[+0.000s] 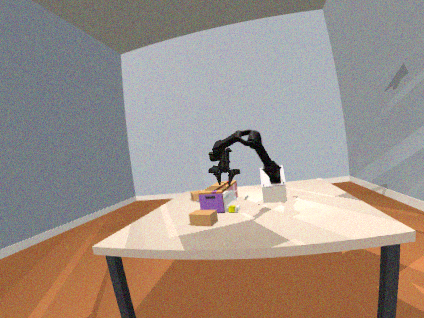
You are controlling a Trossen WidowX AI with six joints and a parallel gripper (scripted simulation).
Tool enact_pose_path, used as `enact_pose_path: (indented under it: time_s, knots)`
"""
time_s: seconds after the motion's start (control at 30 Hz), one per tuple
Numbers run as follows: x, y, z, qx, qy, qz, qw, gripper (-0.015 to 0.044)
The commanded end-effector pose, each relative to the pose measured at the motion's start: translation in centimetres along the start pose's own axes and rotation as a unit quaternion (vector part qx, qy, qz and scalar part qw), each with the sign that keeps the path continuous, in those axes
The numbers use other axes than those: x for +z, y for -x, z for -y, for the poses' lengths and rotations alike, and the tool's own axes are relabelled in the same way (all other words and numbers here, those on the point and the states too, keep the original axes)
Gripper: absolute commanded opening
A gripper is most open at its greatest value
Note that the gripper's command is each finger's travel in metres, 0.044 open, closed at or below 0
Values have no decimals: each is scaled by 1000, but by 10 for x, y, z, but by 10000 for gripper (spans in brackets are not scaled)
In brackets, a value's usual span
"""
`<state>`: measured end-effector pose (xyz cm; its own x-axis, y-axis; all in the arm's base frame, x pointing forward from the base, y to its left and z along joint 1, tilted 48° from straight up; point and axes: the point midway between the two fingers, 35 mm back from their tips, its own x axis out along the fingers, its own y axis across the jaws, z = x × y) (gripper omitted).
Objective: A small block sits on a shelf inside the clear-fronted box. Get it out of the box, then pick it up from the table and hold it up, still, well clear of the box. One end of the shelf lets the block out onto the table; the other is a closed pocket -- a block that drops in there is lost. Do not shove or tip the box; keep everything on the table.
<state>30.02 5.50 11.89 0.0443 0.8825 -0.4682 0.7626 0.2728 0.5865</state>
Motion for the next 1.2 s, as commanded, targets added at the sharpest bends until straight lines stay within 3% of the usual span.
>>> enact_pose_path:
  time_s: [0.0, 0.13, 0.53, 0.87, 1.17]
  knots:
    - [-17, -4, 4, -40, 435, 35, 899, 285]
    - [-24, -4, 4, -64, 612, 48, 787, 285]
    - [-37, -4, 2, -114, 864, 52, 487, 285]
    - [-46, -3, -1, -155, 969, 36, 187, 285]
    - [-54, -2, -4, -186, 978, 8, -90, 285]
